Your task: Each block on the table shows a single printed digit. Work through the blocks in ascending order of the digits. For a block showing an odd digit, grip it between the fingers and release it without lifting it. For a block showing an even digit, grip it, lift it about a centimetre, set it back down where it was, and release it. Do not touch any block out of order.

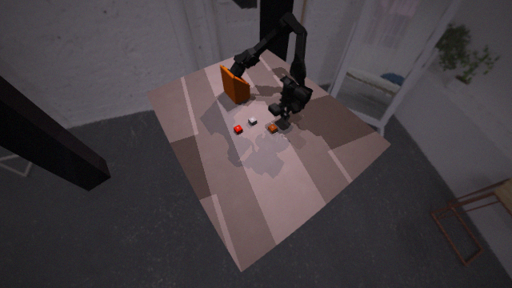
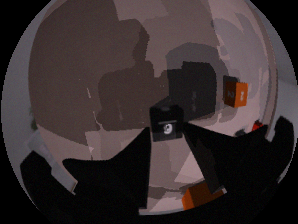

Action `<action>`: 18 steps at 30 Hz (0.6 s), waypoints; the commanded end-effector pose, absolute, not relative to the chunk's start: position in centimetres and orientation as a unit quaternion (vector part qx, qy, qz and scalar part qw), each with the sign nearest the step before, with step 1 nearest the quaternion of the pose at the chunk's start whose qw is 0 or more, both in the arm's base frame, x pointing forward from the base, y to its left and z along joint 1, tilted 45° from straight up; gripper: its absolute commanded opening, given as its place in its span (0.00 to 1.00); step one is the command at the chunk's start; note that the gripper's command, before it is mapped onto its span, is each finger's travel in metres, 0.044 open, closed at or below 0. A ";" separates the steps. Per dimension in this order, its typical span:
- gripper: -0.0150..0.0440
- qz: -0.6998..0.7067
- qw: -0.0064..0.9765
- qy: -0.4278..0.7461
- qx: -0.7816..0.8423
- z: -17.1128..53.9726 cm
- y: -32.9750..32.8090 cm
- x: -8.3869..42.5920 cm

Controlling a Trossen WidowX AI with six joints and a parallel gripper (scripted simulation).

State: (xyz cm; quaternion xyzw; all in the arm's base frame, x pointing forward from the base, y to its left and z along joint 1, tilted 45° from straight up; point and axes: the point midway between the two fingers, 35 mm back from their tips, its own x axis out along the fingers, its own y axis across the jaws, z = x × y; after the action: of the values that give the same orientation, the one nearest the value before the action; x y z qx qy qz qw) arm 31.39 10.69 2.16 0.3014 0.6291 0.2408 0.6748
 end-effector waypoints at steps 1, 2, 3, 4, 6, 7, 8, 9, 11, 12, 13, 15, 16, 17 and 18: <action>0.72 0.239 0.673 0.631 0.303 2.0 10.7 31.3; 0.77 0.239 0.673 0.631 0.303 2.0 10.7 31.3; 0.81 0.239 0.673 0.631 0.303 2.0 10.7 31.3; 0.86 0.239 0.673 0.631 0.303 2.0 10.7 31.3; 0.93 0.239 0.673 0.631 0.303 2.0 10.7 31.3; 0.93 0.239 0.673 0.631 0.303 2.0 10.7 31.3; 0.93 0.239 0.673 0.631 0.303 2.0 10.7 31.3; 0.93 0.239 0.673 0.631 0.303 2.0 10.7 31.3; 0.93 0.238 0.673 0.631 0.302 2.8 9.9 31.3; 0.93 0.238 0.674 0.631 0.302 3.7 8.9 31.2; 0.93 0.238 0.674 0.631 0.302 4.4 8.3 31.0; 0.93 0.238 0.674 0.631 0.302 4.6 8.1 31.0; 0.93 0.238 0.674 0.631 0.302 4.6 8.1 31.0; 0.93 0.238 0.674 0.631 0.302 4.6 8.1 31.0; 0.93 0.238 0.674 0.631 0.302 4.6 8.1 31.0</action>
State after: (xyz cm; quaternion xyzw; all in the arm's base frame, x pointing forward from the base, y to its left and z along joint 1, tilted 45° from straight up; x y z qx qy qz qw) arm 31.02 8.36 3.86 0.3053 0.6330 0.2326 0.6723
